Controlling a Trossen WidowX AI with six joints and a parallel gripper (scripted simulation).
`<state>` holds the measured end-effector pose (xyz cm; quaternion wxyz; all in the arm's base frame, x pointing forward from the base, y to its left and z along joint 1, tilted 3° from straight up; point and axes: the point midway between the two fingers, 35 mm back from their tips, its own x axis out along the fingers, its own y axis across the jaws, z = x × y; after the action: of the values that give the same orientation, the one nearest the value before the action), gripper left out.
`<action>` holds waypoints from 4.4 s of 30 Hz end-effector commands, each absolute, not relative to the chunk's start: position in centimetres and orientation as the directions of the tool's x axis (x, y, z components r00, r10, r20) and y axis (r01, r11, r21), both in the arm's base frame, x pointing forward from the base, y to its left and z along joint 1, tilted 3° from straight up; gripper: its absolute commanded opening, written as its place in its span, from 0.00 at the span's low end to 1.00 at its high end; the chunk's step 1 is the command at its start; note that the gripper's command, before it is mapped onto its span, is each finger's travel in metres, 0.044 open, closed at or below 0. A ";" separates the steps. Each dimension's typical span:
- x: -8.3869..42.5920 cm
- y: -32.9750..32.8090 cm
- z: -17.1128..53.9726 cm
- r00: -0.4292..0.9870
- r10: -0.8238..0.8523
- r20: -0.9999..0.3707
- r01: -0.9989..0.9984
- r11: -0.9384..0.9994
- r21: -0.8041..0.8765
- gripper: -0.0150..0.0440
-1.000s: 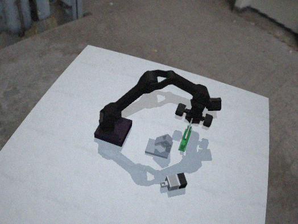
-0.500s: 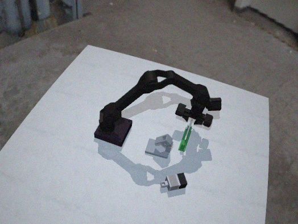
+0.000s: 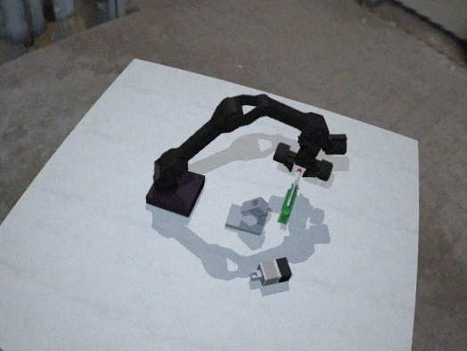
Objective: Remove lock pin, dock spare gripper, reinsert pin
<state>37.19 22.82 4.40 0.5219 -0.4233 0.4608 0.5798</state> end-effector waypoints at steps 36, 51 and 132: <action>37.8 16.6 13.4 -0.011 0.112 -0.994 -1.000 -0.030 0.008 0.56; 37.7 16.4 6.4 -0.011 0.112 -0.994 -1.000 -0.030 0.008 0.56; 37.1 16.4 3.5 -0.044 0.105 -0.994 -0.999 -0.030 0.041 0.25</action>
<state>37.03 16.41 3.51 0.5078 -0.4690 0.4767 0.5431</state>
